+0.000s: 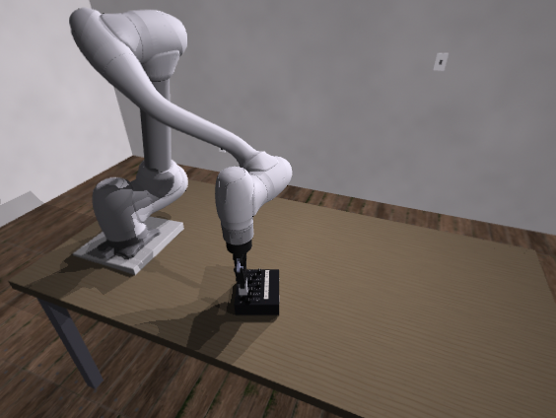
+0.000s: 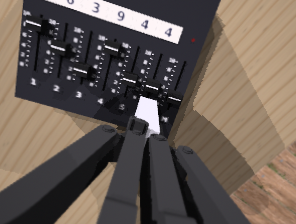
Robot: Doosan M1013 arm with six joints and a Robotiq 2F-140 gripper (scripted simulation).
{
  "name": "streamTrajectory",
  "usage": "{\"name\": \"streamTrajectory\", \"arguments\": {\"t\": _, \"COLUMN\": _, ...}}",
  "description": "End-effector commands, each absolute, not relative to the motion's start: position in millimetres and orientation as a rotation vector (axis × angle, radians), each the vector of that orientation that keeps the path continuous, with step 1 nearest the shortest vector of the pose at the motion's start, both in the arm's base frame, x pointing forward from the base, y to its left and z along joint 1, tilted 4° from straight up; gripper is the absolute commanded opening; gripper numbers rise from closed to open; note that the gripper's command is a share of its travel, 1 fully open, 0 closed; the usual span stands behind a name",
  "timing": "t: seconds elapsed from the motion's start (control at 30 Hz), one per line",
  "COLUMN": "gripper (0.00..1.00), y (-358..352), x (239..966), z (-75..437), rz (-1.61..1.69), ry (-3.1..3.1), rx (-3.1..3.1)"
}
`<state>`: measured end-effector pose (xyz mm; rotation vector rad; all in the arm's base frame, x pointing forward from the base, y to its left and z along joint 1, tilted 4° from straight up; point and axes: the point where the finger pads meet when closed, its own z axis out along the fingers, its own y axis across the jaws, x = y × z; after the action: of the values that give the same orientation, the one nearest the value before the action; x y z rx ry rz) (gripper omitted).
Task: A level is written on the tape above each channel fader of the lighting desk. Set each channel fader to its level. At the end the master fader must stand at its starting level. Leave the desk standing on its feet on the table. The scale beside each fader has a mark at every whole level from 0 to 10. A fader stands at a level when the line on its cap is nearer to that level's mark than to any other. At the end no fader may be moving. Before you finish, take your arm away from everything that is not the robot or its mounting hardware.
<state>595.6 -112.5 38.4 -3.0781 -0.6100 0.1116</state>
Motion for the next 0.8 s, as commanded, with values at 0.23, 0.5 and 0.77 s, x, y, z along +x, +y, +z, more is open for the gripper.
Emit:
{"name": "streamTrajectory", "arguments": {"t": 0.23, "gripper": 0.00, "y": -112, "x": 597, "z": 65, "rz": 0.111, "ry": -0.610, "rx": -3.078}}
{"name": "streamTrajectory", "arguments": {"t": 0.5, "gripper": 0.00, "y": -112, "x": 598, "z": 71, "rz": 0.111, "ry": -0.610, "rx": -3.078}}
{"name": "streamTrajectory", "arguments": {"t": 0.77, "gripper": 0.00, "y": -112, "x": 598, "z": 71, "rz": 0.111, "ry": -0.610, "rx": -3.078}}
